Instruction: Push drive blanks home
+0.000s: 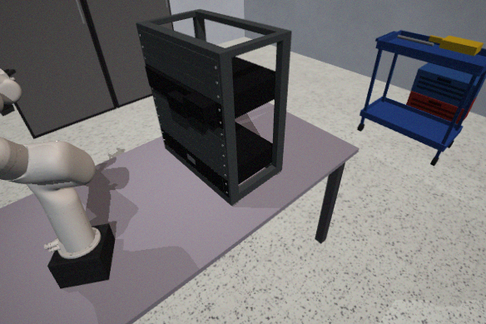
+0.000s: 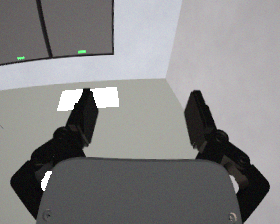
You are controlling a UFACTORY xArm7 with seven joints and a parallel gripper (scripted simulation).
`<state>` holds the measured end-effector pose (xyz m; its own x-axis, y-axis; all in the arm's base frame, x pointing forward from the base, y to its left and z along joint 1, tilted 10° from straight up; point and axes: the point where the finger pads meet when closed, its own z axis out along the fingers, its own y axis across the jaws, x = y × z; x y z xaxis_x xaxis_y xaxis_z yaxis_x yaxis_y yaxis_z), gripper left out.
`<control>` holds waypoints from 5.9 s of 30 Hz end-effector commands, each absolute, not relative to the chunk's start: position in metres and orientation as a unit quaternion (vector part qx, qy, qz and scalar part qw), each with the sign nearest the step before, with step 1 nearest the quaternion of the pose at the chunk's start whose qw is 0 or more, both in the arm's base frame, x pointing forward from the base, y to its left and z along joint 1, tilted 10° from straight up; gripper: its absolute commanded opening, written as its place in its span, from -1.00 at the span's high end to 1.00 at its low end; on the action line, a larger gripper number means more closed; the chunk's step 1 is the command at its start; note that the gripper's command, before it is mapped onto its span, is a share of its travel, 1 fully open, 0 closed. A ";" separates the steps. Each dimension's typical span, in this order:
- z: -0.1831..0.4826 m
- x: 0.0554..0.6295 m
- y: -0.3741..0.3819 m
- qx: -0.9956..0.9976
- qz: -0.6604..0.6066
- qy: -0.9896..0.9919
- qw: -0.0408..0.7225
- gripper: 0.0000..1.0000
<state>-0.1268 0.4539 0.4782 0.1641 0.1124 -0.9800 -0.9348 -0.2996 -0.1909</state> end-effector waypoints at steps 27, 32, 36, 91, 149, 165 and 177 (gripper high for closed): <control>0.501 0.123 0.375 -0.274 0.586 0.537 0.541 -1.00; 0.497 0.160 0.350 -0.210 0.590 0.557 0.545 -1.00; 0.492 0.186 0.329 -0.160 0.593 0.569 0.547 -1.00; 0.392 0.324 0.122 0.290 0.599 0.554 0.501 -1.00; 0.324 0.333 0.045 0.469 0.590 0.481 0.447 -1.00; 0.320 0.333 0.041 0.479 0.590 0.476 0.443 -1.00; 0.319 0.333 0.040 0.481 0.590 0.474 0.443 -1.00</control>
<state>0.3331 0.0484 0.3255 -0.1689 0.9794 0.1103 -0.0807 -0.1253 0.9888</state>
